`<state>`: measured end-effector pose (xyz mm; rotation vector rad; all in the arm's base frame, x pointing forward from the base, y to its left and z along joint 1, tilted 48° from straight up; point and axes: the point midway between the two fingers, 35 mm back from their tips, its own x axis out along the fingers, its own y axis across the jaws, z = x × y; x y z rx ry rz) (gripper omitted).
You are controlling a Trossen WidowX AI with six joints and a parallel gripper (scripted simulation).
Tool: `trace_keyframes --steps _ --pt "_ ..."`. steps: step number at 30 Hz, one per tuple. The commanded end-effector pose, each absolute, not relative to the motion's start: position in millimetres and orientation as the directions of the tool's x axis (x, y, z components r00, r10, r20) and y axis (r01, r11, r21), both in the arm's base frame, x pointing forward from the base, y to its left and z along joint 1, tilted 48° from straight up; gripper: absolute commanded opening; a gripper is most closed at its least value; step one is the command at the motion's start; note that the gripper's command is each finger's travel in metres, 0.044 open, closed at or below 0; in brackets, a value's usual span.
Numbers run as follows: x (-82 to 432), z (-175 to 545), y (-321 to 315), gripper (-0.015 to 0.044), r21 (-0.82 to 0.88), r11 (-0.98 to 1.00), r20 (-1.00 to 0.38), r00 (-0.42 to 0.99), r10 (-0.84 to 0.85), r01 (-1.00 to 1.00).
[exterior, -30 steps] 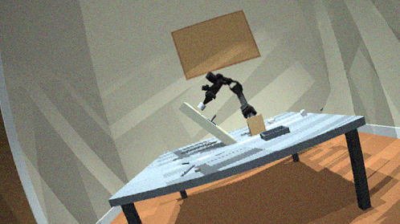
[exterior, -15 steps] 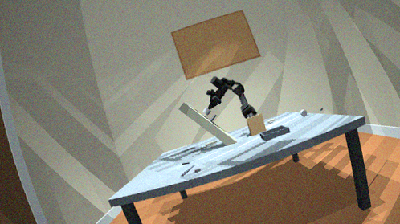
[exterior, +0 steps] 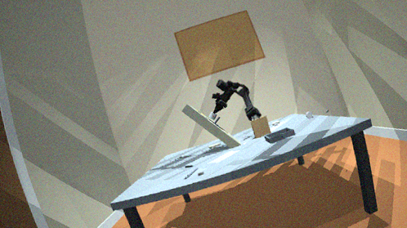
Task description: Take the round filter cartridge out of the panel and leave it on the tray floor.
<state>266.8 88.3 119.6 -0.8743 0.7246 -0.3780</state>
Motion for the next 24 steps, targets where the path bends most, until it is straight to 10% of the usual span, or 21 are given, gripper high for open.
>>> trace_keyframes --steps 1,19,24 --pt "267.6 120.8 89.2 0.0095 -0.801 0.599 -0.416 0.706 -0.574 0.016" --pt "310.3 163.6 125.9 0.0095 -0.798 0.603 -0.409 0.711 -0.572 0.026" --pt "314.4 184.1 149.1 0.0226 -0.794 0.607 -0.412 0.711 -0.570 0.027"
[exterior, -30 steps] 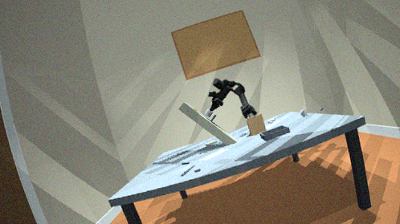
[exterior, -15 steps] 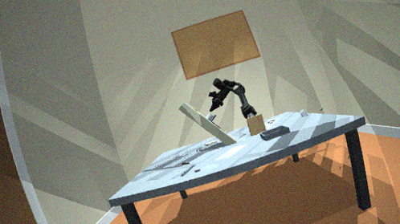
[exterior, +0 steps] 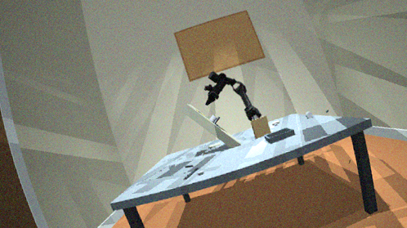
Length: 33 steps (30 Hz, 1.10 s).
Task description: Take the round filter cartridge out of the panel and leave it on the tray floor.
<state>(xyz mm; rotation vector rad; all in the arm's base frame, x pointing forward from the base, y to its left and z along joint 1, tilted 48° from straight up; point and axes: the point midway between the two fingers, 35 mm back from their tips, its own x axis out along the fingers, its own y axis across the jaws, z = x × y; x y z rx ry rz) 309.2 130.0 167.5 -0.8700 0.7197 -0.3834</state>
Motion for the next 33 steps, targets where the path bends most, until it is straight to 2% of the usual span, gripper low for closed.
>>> trace_keyframes --steps 1,7,11,16,33 --pt "315.0 190.0 155.5 0.0252 -0.793 0.608 -0.412 0.711 -0.570 0.027" --pt "315.2 210.4 176.7 0.0410 -0.791 0.610 -0.411 0.712 -0.569 0.030" --pt "301.7 178.7 148.6 0.0305 -0.761 0.647 -0.497 0.605 -0.622 0.040" --pt "264.0 133.9 98.4 0.0305 -0.729 0.674 -0.600 0.362 -0.713 0.119" --pt "268.5 122.9 86.2 0.0305 -0.727 0.676 -0.605 0.352 -0.715 0.123"
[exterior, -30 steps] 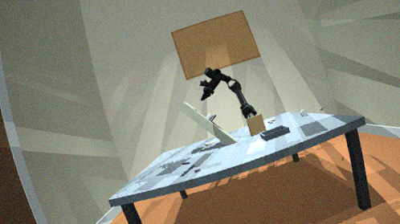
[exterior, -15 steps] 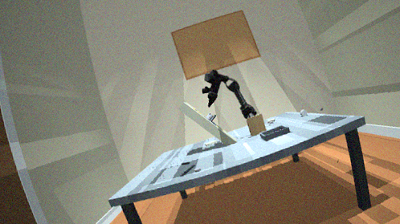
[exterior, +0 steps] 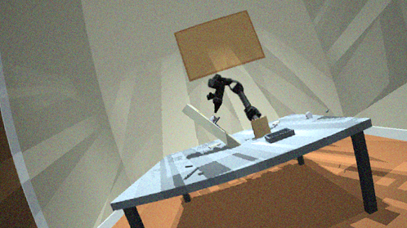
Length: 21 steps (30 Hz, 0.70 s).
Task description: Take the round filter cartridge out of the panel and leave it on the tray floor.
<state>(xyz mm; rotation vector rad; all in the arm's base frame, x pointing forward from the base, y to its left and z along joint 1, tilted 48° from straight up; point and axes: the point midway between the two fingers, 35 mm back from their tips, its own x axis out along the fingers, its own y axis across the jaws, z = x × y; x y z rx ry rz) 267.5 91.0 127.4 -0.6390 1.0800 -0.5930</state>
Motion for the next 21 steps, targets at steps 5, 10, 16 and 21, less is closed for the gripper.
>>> trace_keyframes --steps 5,10,16,21 --pt "271.5 118.1 80.5 0.0305 -0.727 0.676 -0.605 0.352 -0.714 0.123" --pt "274.4 113.3 74.6 0.0305 -0.727 0.676 -0.604 0.353 -0.714 0.124" --pt "277.5 107.8 67.3 0.0305 -0.727 0.675 -0.603 0.353 -0.715 0.125" --pt "279.8 103.6 61.4 0.0305 -0.728 0.674 -0.602 0.353 -0.716 0.126"
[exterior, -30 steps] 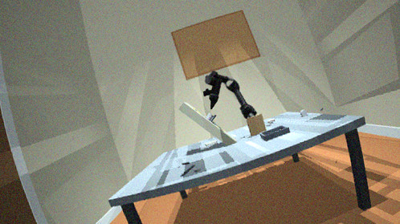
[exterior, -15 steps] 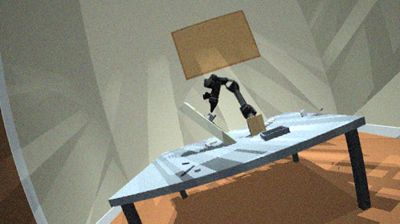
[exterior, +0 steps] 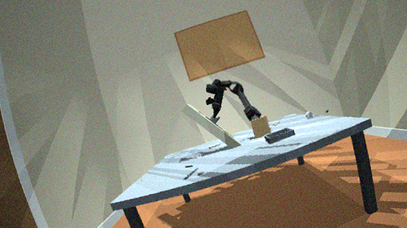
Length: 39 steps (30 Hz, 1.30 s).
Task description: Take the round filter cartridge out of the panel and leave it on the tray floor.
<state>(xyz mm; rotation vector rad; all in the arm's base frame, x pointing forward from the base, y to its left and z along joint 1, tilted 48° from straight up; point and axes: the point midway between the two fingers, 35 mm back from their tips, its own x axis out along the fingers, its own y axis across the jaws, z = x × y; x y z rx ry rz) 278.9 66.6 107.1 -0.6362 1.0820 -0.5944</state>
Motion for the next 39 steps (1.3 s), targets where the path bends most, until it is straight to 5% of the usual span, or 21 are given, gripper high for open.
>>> trace_keyframes --steps 1,22,29,39 --pt "280.0 103.2 60.8 0.0305 -0.728 0.674 -0.602 0.353 -0.716 0.126" --pt "279.9 105.1 63.5 0.0178 -0.724 0.677 -0.605 0.352 -0.714 0.129" --pt "285.3 109.3 67.1 0.0000 -0.724 0.677 -0.605 0.352 -0.714 0.129" --pt "295.3 123.9 82.0 0.0000 -0.724 0.680 -0.607 0.360 -0.708 0.115"
